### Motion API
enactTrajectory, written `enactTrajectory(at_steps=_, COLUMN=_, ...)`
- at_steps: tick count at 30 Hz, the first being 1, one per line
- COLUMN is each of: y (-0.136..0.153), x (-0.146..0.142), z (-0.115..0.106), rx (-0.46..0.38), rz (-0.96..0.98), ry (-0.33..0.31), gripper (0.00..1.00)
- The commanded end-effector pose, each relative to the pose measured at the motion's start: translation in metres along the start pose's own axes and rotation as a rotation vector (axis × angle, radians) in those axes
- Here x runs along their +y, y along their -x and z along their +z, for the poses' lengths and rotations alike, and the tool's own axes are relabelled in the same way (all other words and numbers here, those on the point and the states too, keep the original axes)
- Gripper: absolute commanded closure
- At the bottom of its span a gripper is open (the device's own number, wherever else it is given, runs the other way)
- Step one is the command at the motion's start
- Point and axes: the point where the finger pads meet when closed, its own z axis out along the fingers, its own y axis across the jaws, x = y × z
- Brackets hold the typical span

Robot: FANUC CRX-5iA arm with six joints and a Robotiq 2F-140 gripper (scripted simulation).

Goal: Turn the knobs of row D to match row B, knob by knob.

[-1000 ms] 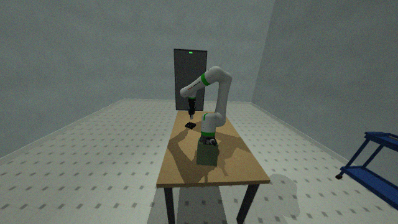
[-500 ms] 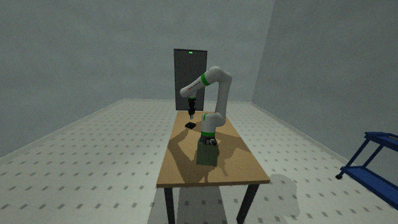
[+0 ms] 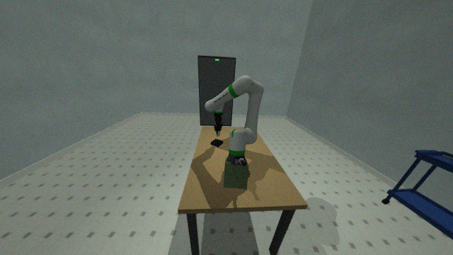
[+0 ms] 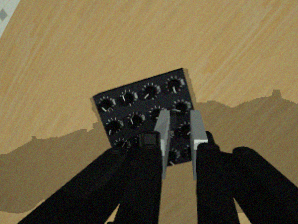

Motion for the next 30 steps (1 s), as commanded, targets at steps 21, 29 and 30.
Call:
enactTrajectory(at_steps=21, y=-0.001, x=0.0, z=0.024, rx=0.0, rz=0.0, ry=0.0, gripper=0.88)
enactTrajectory(at_steps=29, y=-0.001, x=0.0, z=0.031, rx=0.0, rz=0.0, ry=0.0, gripper=0.88)
enactTrajectory(at_steps=30, y=-0.001, x=0.0, z=0.032, rx=0.0, rz=0.0, ry=0.0, gripper=0.88)
